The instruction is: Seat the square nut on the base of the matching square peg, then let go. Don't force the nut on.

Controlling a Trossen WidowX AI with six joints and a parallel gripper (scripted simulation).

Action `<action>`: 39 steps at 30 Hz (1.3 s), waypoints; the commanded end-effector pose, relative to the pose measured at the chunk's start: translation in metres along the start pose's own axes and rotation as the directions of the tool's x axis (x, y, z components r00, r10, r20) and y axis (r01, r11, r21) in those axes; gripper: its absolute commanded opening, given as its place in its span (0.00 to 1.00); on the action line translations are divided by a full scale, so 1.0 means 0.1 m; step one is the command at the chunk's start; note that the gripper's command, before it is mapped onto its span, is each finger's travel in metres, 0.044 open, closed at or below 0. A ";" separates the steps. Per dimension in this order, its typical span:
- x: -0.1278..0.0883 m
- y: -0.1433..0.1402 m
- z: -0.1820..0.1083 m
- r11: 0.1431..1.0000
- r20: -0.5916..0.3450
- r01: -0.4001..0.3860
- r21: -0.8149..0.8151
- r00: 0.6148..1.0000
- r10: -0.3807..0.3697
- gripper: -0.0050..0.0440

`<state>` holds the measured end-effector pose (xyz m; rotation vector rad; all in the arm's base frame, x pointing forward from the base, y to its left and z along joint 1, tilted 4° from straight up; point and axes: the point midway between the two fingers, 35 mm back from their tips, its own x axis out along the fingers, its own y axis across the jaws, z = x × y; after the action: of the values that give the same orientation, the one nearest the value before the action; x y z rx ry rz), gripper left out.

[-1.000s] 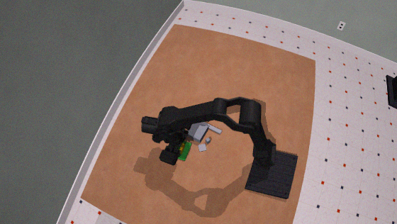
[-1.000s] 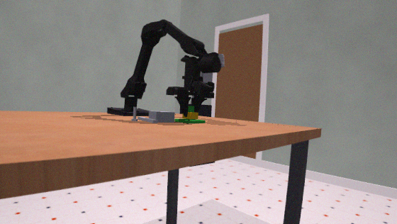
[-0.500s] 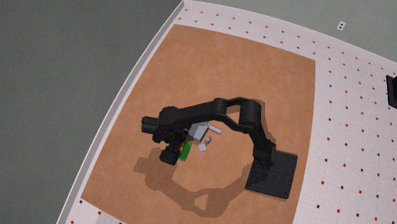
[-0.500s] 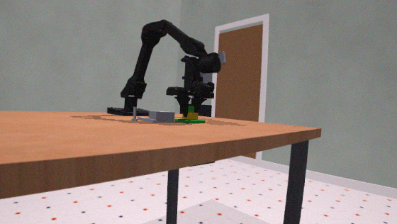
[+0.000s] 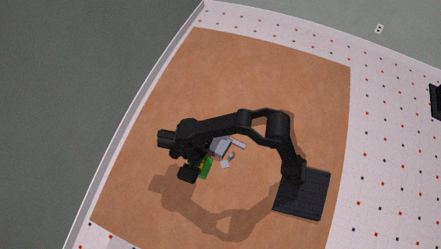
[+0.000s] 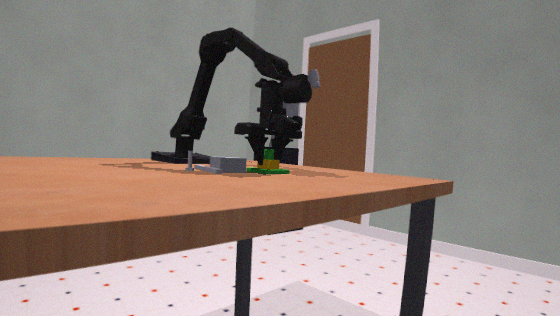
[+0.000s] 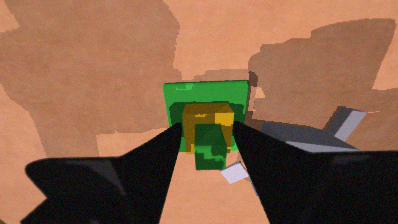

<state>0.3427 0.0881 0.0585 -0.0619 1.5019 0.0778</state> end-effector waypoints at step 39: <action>-1.17 0.00 0.02 1.000 0.023 -0.006 -0.004 1.000 0.006 0.63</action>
<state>0.3345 0.0859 0.1640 -0.0629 1.5084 0.0767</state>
